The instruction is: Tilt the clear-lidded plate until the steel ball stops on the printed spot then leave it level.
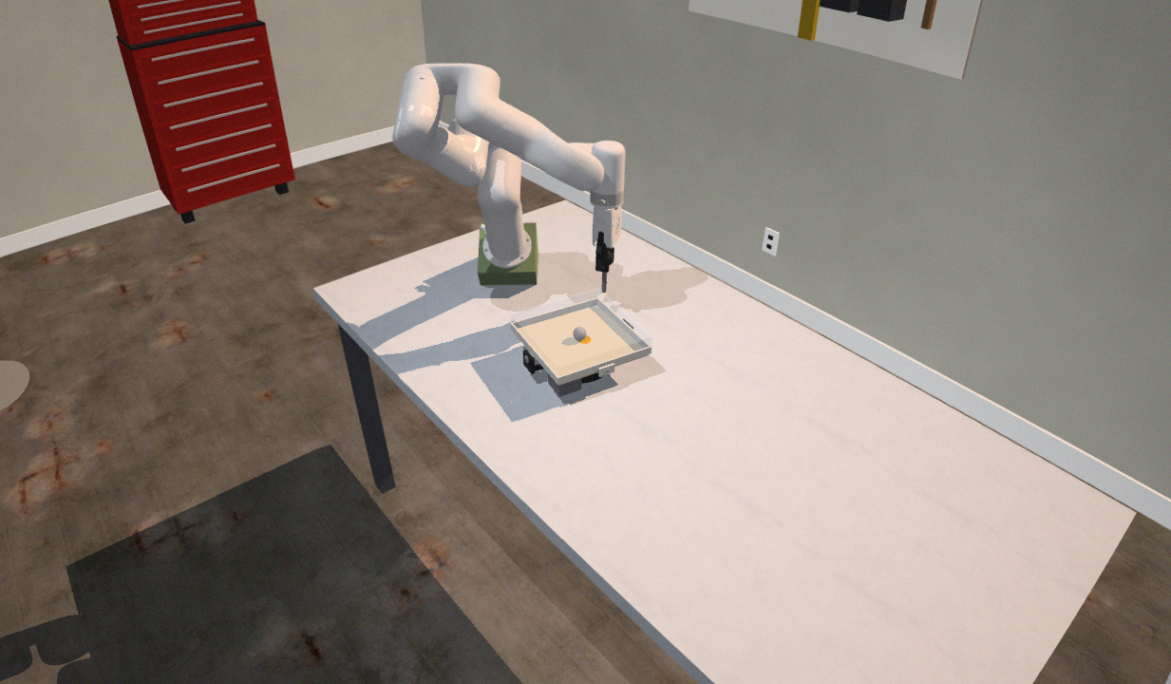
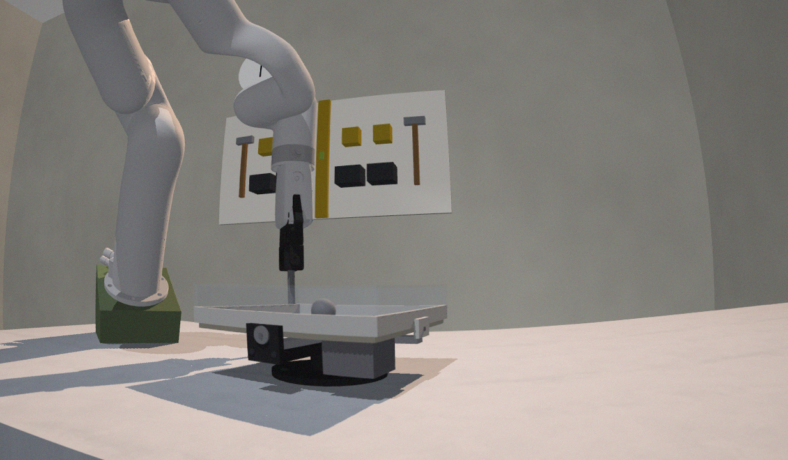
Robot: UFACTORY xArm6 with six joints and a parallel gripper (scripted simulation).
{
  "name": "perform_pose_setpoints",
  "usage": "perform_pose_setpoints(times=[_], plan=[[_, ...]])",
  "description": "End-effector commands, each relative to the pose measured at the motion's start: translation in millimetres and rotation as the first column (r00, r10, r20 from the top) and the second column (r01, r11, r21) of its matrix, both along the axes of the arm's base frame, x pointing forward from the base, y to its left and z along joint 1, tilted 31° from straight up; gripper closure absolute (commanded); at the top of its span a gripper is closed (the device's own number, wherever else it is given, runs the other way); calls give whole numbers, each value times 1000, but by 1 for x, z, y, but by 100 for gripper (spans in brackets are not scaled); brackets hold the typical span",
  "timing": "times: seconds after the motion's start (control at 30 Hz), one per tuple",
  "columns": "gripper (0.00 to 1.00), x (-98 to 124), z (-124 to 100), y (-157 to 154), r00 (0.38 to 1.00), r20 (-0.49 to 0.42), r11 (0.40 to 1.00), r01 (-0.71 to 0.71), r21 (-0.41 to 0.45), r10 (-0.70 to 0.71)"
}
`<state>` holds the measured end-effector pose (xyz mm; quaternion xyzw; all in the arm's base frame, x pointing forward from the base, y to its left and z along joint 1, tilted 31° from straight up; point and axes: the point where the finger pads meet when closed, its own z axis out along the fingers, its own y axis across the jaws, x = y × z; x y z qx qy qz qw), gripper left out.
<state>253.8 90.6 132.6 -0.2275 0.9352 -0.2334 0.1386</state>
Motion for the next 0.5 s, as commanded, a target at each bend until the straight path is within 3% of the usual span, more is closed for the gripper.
perform_pose_setpoints(times=[0.0, 0.47], plan=[[100, 0, 2, 1, 1000, 1, 1000, 0, 1, 0], [100, 1, 3, 1, 1000, 1, 1000, 0, 1, 0]])
